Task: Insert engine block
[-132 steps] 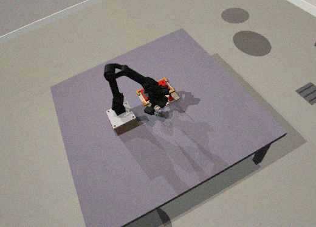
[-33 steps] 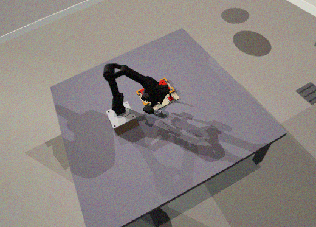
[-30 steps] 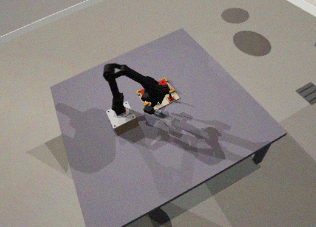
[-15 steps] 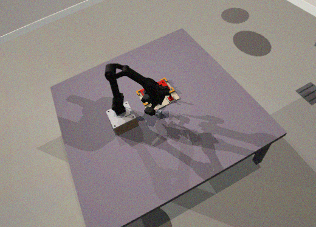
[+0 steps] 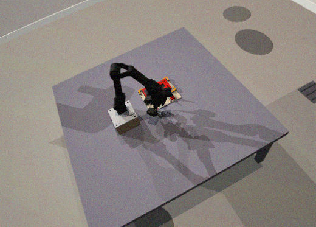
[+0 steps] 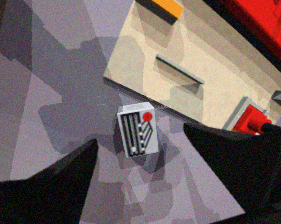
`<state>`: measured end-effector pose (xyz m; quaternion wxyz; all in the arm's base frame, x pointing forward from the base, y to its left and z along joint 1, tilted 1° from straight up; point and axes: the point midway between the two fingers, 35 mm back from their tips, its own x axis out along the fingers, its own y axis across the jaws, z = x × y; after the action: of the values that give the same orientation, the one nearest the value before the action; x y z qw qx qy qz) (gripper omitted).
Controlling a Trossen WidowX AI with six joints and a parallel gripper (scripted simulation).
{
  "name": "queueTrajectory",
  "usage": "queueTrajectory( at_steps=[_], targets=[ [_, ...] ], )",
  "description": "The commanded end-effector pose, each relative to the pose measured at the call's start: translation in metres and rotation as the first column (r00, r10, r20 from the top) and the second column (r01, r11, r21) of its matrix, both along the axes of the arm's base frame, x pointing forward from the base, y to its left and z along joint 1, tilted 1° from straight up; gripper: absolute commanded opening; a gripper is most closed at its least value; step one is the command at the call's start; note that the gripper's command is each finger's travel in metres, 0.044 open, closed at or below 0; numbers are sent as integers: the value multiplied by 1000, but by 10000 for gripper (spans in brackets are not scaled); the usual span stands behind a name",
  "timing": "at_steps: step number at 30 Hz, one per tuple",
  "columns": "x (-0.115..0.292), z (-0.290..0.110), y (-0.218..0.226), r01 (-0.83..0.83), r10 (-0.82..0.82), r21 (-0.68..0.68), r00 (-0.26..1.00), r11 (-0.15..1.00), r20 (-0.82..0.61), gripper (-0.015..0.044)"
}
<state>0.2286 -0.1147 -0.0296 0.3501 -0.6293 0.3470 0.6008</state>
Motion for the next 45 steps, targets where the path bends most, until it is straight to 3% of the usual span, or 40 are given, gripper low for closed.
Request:
queueTrajectory(
  at_steps=[1, 2, 13, 21, 25, 45],
  targets=[
    [-3, -8, 1, -3, 3, 1, 1000, 1000, -10, 440],
    [-3, -8, 1, -3, 3, 1, 1000, 1000, -10, 440],
    [-3, -8, 1, -3, 3, 1, 1000, 1000, -10, 151],
    [-3, -8, 1, -3, 3, 1, 1000, 1000, -10, 98],
    [-2, -6, 0, -1, 1, 1, 1000, 1000, -10, 0],
    [4, 46, -3, 4, -4, 0, 1000, 1000, -8, 0]
  ],
)
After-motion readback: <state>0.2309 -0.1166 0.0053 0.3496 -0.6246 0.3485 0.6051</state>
